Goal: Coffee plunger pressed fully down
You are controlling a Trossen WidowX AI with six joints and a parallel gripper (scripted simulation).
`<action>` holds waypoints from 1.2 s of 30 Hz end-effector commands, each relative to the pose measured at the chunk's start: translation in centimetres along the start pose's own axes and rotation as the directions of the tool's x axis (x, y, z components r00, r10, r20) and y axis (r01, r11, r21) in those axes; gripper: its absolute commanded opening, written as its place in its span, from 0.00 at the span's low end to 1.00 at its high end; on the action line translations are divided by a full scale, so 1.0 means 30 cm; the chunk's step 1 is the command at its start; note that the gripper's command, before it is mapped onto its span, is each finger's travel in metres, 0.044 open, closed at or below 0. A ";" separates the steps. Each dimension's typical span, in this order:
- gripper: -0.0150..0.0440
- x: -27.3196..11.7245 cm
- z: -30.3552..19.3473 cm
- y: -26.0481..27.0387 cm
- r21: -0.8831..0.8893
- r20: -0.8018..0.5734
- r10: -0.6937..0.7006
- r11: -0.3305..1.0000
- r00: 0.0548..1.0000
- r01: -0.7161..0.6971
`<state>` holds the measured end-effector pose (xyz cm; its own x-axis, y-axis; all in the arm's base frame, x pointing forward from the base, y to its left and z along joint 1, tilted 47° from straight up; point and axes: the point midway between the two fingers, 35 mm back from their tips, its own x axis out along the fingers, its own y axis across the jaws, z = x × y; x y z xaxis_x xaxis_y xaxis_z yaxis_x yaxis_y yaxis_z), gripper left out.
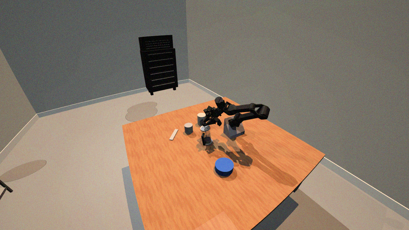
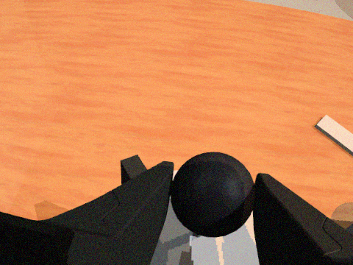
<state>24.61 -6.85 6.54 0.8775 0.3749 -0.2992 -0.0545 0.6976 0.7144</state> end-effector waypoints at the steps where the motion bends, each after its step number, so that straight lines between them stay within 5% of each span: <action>1: 0.47 0.007 -0.012 0.000 0.020 -0.012 0.004 1.000 1.000 -0.004; 23: 0.47 0.005 -0.001 -0.003 0.006 -0.002 0.002 1.000 1.000 -0.002; 36: 1.00 0.005 -0.001 -0.003 0.006 -0.002 0.002 1.000 1.000 -0.002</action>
<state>24.72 -6.80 6.45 0.8757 0.3811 -0.2964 -0.0564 0.6905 0.7211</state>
